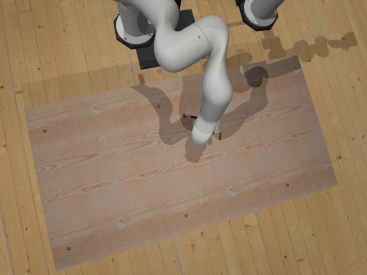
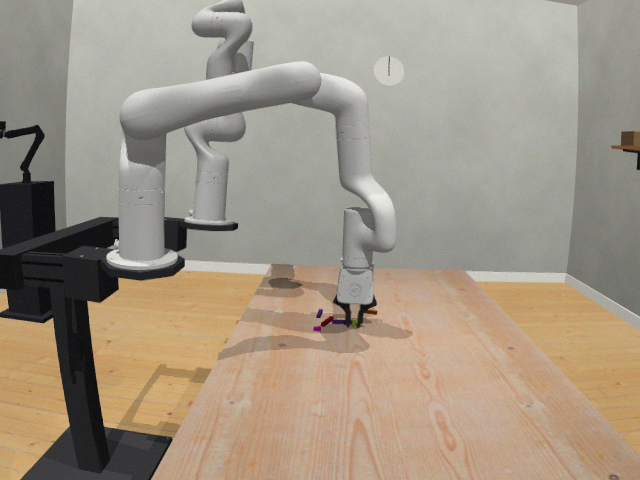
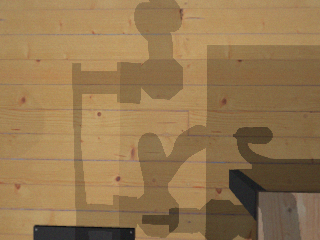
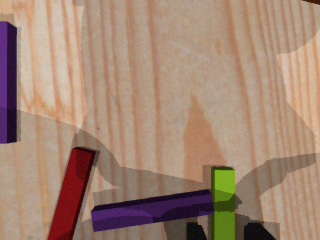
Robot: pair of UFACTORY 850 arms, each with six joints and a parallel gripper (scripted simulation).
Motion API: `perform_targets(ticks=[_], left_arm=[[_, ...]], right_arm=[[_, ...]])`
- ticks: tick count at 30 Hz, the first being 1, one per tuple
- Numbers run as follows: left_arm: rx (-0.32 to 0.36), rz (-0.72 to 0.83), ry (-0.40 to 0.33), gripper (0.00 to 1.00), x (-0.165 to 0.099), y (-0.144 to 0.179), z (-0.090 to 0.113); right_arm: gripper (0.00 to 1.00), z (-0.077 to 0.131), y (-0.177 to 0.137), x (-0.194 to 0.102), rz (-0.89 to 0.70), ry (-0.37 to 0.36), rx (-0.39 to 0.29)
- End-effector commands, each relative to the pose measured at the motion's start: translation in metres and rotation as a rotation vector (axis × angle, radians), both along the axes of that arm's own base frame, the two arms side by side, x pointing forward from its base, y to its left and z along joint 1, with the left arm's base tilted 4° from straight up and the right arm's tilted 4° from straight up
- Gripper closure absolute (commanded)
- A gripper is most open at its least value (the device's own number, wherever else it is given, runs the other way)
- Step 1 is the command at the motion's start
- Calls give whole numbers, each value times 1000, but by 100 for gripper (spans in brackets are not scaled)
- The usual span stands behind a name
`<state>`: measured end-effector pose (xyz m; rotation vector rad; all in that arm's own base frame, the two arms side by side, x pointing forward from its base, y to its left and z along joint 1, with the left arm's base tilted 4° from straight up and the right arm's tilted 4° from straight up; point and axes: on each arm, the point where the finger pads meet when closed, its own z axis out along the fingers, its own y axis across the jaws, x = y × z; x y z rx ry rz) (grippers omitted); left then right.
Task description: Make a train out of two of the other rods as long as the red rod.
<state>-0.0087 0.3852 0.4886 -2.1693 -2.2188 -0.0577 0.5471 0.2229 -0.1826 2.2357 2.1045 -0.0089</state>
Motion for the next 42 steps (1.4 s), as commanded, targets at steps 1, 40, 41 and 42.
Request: perform_targets(ticks=[1, 40, 41, 42], left_arm=[[2, 0, 0, 0, 0, 0, 1], [2, 0, 0, 0, 0, 0, 1], [2, 0, 0, 0, 0, 0, 1], [2, 0, 0, 0, 0, 0, 1]], right_arm=[[74, 1, 0, 1, 0, -2, 1], [94, 1, 0, 1, 0, -2, 1], [94, 1, 0, 1, 0, -2, 1], [94, 1, 0, 1, 0, -2, 1]])
